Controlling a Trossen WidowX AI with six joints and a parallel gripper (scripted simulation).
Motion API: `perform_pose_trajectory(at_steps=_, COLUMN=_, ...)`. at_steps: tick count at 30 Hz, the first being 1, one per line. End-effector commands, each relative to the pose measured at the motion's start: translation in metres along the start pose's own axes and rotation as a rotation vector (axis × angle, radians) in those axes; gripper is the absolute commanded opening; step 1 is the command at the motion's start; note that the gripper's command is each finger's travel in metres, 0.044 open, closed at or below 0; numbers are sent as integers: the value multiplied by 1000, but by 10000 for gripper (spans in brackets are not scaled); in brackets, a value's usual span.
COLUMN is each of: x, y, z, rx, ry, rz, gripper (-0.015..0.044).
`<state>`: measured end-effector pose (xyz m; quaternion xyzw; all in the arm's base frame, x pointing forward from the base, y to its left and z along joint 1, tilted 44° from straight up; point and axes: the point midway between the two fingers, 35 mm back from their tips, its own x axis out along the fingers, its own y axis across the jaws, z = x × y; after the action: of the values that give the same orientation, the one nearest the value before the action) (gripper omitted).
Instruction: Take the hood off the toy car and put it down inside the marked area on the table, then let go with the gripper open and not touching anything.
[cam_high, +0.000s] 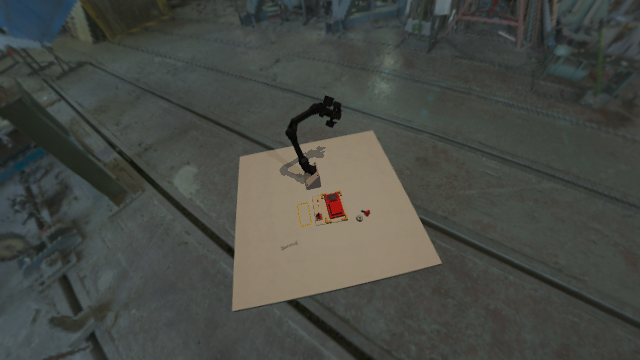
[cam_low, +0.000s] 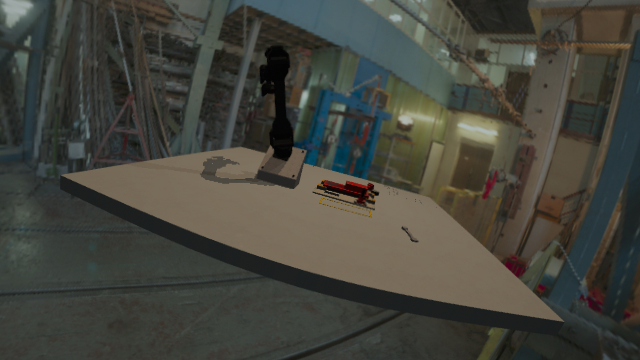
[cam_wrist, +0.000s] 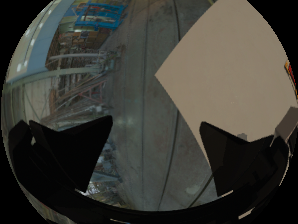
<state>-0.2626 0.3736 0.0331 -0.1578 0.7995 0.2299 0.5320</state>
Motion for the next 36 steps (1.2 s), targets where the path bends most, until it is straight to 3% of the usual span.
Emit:
perform_pose_trajectory(at_steps=1, x=-5, y=-14, z=53, rx=45, ry=-76, rz=-28, gripper=440)
perform_pose_trajectory(at_steps=10, x=-33, y=-67, z=178, rx=172, ry=-242, rz=-111, gripper=440)
perform_pose_trajectory(at_steps=20, x=-74, y=-166, z=288, rx=338, ry=-383, rz=-252, gripper=440)
perform_pose_trajectory(at_steps=29, x=-101, y=-253, z=338, rx=474, ry=-431, rz=-364, gripper=440)
perform_pose_trajectory(at_steps=36, x=-128, y=-353, z=361, rx=546, ry=-418, rz=-542, gripper=440)
